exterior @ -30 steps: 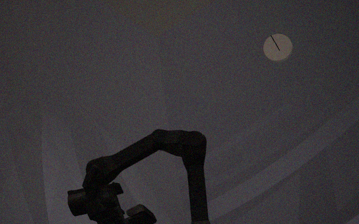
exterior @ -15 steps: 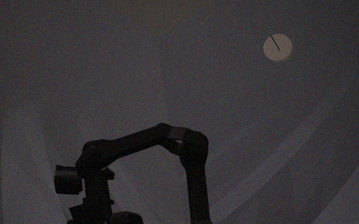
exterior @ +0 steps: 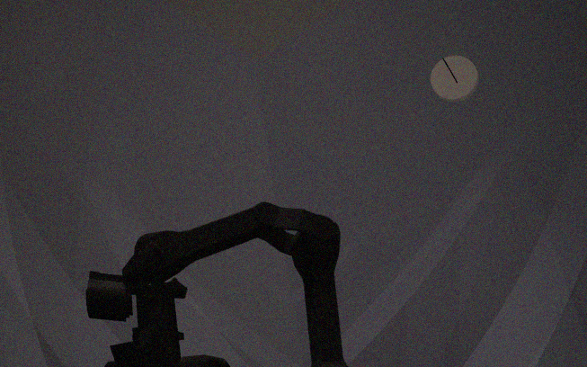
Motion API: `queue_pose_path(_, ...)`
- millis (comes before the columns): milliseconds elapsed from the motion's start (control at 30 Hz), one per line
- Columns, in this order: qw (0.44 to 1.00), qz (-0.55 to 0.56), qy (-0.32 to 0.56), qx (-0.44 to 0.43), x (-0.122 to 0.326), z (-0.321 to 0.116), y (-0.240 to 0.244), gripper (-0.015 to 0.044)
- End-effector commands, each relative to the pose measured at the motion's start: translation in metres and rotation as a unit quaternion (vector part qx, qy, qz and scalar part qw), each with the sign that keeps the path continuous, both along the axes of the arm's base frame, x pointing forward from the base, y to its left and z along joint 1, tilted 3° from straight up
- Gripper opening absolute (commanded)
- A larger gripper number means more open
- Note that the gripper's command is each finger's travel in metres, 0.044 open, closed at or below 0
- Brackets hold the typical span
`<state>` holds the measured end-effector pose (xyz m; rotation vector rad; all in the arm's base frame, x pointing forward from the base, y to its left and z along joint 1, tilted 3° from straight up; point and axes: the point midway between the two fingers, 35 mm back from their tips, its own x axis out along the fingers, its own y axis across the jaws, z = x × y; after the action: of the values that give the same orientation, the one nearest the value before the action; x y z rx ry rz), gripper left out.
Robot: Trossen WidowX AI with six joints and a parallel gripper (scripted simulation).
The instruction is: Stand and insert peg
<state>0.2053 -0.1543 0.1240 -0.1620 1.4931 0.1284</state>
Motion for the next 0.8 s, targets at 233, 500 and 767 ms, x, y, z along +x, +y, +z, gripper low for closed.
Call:
queue_pose_path(233, 1.0, 0.014, 0.004, 0.0, 0.0, -0.016, 0.0, 0.044)
queue_pose_path(500, 1.0, 0.014, 0.004, 0.0, 0.002, -0.029, -0.001, 0.044)
queue_pose_path(767, 1.0, 0.014, 0.004, 0.0, 0.003, -0.042, -0.001, 0.044)
